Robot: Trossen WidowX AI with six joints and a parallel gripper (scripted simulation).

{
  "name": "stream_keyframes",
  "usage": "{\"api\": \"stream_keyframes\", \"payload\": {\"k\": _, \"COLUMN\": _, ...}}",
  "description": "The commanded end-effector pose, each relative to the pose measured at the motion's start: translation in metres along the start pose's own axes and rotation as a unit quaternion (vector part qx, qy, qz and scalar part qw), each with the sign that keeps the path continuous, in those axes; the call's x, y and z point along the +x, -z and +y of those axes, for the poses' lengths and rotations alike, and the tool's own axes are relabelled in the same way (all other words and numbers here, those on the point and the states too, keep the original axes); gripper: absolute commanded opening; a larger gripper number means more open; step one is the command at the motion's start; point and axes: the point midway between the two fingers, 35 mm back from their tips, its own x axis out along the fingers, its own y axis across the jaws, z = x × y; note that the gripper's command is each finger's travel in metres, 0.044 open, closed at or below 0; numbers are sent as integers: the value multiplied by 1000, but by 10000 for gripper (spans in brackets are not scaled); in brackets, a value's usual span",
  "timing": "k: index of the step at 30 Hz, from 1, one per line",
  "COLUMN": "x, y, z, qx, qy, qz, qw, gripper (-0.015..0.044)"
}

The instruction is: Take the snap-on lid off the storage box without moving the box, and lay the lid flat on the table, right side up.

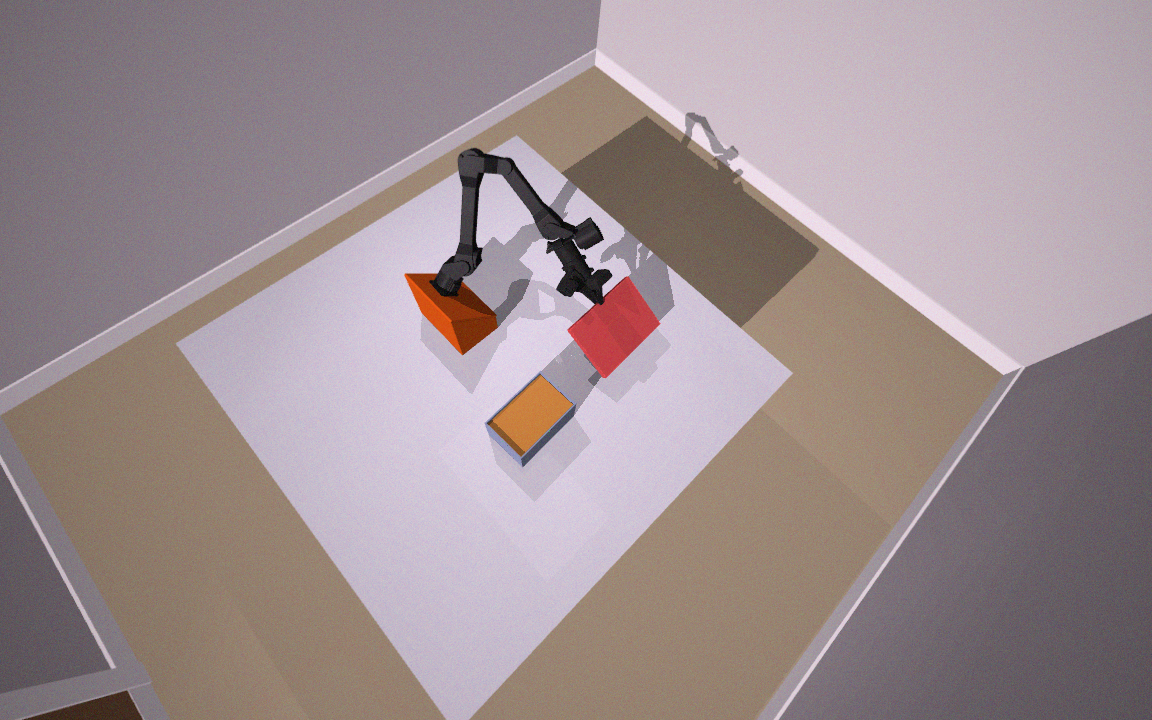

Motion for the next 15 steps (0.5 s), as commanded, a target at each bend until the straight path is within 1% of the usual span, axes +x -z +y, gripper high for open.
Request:
{"api": "stream_keyframes", "payload": {"k": 1, "x": 2, "y": -2, "z": -1, "qx": 3, "qy": -5, "qz": -2, "qw": 1000, "gripper": 0}}
{"api": "stream_keyframes", "payload": {"k": 15, "x": 9, "y": -2, "z": -9, "qx": 3, "qy": -5, "qz": -2, "qw": 1000, "gripper": 0}}
